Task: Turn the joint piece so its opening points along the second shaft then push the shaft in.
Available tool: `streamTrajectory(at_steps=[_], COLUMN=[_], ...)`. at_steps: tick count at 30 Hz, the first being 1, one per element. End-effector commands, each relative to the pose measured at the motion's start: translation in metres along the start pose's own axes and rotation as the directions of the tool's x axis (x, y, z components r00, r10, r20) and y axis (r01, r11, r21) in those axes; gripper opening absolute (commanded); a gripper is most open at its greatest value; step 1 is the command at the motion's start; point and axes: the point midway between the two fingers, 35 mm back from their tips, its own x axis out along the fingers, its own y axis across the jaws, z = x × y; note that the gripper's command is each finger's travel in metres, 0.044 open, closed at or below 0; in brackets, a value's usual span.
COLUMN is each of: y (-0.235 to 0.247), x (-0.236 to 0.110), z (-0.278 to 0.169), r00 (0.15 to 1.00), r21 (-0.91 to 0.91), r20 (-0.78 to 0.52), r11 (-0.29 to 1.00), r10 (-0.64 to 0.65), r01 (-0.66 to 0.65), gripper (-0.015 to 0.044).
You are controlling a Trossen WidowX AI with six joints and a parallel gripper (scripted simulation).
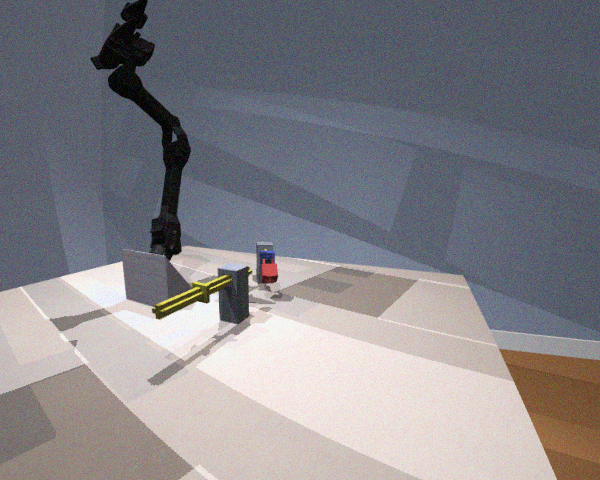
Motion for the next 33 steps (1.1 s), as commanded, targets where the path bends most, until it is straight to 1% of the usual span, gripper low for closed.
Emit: streamTrajectory(at_steps=[1,2,8,14,20,26,33], y=[0.000,0.000,-0.007,0.012,0.039,0.071,0.112], x=[0.000,0.000,0.007,0.050,0.094,0.134,0.172], z=[0.000,0.000,0.004,0.019,0.040,0.067,0.105], r00=[1.000,1.000,0.998,1.000,0.997,0.987,0.962], r21=[0.000,0.000,-0.049,0.117,0.297,0.459,0.614], r20=[0.000,0.000,-0.037,-0.001,0.041,0.083,0.133], r11=[1.000,1.000,0.998,0.993,0.952,0.874,0.742], r10=[0.000,0.000,-0.042,-0.001,0.060,0.136,0.239], r01=[0.000,0.000,0.040,0.001,-0.070,-0.159,-0.270], gripper=[0.0426,0.0440,0.0440,0.0440,0.0440,0.0440,0.0440])
